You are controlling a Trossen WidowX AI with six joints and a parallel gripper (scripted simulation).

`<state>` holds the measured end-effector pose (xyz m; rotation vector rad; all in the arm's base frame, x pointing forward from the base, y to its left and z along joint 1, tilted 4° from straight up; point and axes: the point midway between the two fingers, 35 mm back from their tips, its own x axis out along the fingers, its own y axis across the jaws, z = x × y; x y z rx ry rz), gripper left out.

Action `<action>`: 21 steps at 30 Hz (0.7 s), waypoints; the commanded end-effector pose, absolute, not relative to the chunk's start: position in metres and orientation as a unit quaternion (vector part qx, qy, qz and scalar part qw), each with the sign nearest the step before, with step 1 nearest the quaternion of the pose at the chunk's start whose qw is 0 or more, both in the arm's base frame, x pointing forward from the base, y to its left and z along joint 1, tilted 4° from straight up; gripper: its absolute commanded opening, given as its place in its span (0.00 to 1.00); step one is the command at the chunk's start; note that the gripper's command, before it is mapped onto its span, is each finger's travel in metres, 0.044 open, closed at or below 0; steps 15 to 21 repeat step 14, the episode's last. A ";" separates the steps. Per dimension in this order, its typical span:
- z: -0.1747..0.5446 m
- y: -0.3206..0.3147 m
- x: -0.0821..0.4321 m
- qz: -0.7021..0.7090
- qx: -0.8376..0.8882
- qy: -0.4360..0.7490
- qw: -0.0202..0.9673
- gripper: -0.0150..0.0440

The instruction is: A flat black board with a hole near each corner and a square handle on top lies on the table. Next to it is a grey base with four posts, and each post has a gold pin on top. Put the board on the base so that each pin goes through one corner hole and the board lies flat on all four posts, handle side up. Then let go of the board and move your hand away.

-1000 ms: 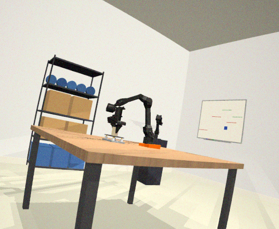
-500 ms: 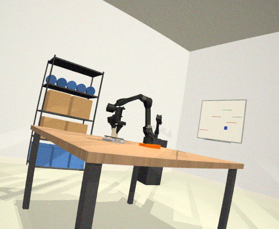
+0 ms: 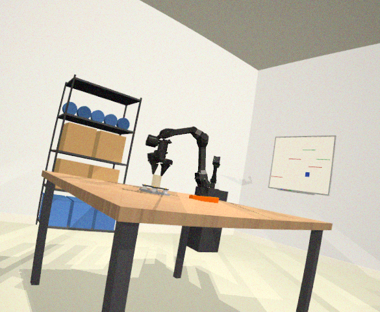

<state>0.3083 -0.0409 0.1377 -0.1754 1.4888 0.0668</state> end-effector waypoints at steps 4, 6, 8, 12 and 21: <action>0.182 -0.038 0.301 0.031 -0.079 0.677 0.731 1.00; 0.185 -0.038 0.301 0.031 -0.080 0.677 0.731 1.00; 0.185 -0.038 0.301 0.031 -0.080 0.677 0.731 1.00; 0.185 -0.038 0.301 0.031 -0.080 0.677 0.731 1.00; 0.185 -0.038 0.301 0.031 -0.080 0.677 0.731 1.00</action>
